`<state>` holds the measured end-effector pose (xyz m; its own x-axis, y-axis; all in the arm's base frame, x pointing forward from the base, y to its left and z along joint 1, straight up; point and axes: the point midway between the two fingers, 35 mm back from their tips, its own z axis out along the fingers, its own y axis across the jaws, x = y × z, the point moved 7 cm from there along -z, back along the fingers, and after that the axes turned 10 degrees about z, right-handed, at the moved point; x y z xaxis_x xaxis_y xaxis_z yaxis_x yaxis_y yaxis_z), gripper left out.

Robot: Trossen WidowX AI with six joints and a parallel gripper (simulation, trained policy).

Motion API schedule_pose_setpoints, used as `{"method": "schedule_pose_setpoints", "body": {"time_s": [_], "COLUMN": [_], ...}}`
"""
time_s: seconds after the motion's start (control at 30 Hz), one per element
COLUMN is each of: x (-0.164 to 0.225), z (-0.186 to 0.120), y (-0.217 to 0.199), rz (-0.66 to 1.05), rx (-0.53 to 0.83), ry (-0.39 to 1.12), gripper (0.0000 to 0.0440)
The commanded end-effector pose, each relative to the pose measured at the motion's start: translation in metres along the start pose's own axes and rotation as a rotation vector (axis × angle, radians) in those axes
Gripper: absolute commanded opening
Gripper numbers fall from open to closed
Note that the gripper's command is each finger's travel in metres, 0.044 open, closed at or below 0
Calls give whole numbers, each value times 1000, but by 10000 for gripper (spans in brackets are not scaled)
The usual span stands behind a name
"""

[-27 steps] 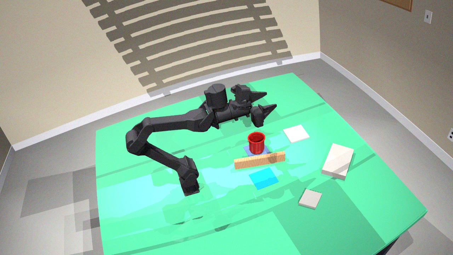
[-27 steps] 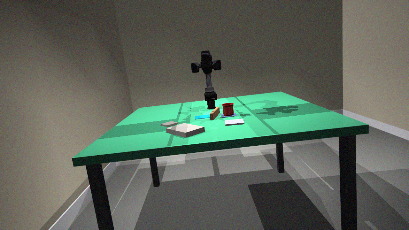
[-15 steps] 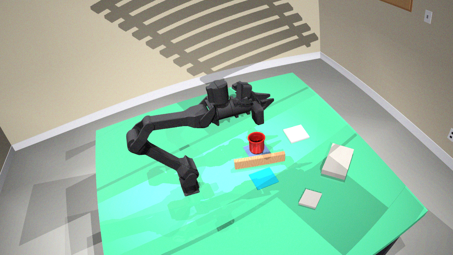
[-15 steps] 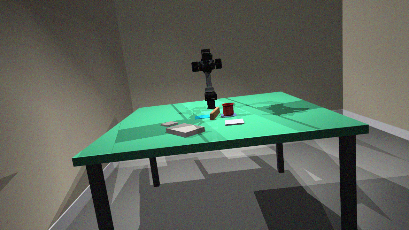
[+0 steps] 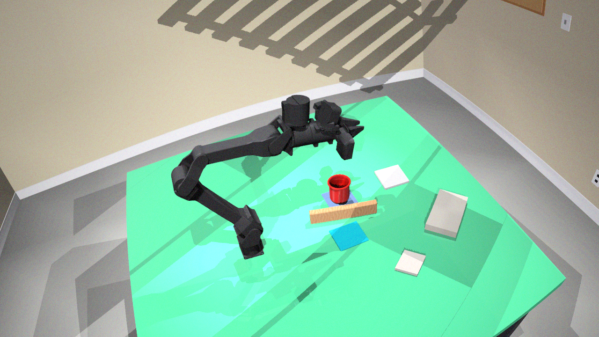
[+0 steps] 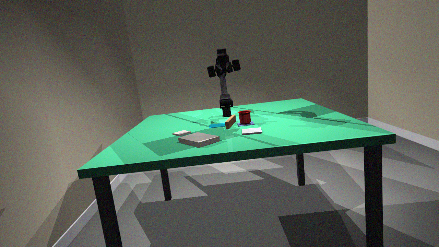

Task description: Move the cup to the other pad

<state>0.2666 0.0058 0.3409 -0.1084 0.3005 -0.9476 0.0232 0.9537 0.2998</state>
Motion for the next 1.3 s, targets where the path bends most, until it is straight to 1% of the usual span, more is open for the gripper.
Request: {"method": "schedule_pose_setpoints", "body": {"time_s": [0.0,0.67,1.27], "x": [-3,-10,-8], "z": [3,25,43], "y": [4,26,46], "rz": [31,238,440], "rx": [-8,26,121], "ry": [30,251,464], "gripper": [110,126,135]}}
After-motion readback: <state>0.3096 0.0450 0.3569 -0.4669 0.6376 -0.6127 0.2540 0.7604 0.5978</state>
